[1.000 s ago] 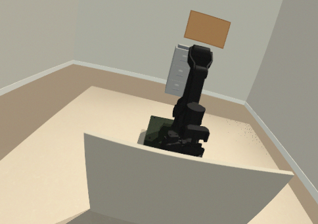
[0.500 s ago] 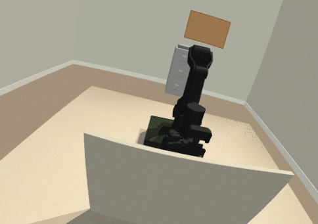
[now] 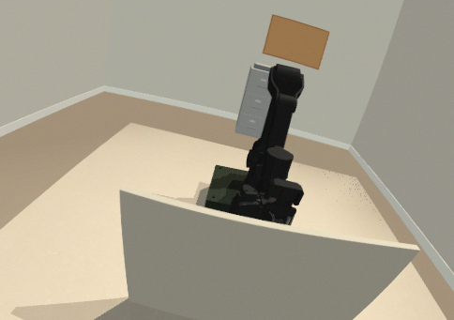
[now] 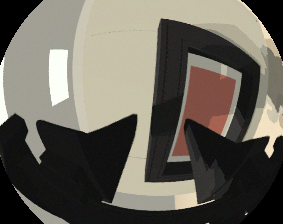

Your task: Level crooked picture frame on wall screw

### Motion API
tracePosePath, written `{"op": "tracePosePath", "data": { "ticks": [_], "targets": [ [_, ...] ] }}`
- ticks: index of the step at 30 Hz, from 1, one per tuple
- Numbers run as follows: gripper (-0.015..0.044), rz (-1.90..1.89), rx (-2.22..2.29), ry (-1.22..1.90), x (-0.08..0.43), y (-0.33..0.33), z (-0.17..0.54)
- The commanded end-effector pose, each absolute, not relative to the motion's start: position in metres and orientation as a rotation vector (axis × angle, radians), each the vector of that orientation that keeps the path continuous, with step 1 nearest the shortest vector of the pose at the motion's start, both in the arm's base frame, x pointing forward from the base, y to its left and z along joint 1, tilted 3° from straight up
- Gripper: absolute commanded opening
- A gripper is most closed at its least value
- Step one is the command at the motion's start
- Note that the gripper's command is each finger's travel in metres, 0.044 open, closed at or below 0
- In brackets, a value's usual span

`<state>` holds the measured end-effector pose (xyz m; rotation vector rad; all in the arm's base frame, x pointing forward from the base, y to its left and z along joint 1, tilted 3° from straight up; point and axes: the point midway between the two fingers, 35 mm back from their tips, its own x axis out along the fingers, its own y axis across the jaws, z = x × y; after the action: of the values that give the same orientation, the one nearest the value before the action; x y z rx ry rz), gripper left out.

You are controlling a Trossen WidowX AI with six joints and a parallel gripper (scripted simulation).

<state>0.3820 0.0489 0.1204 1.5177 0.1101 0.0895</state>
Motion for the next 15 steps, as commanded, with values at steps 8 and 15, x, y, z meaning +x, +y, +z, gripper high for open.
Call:
{"op": "tracePosePath", "data": {
  "ticks": [8,15],
  "targets": [
    [0.0260,0.085,1.643,0.113,0.330,0.042,0.118],
    [0.0260,0.080,1.645,0.124,0.330,0.043,0.123]
  ]
}}
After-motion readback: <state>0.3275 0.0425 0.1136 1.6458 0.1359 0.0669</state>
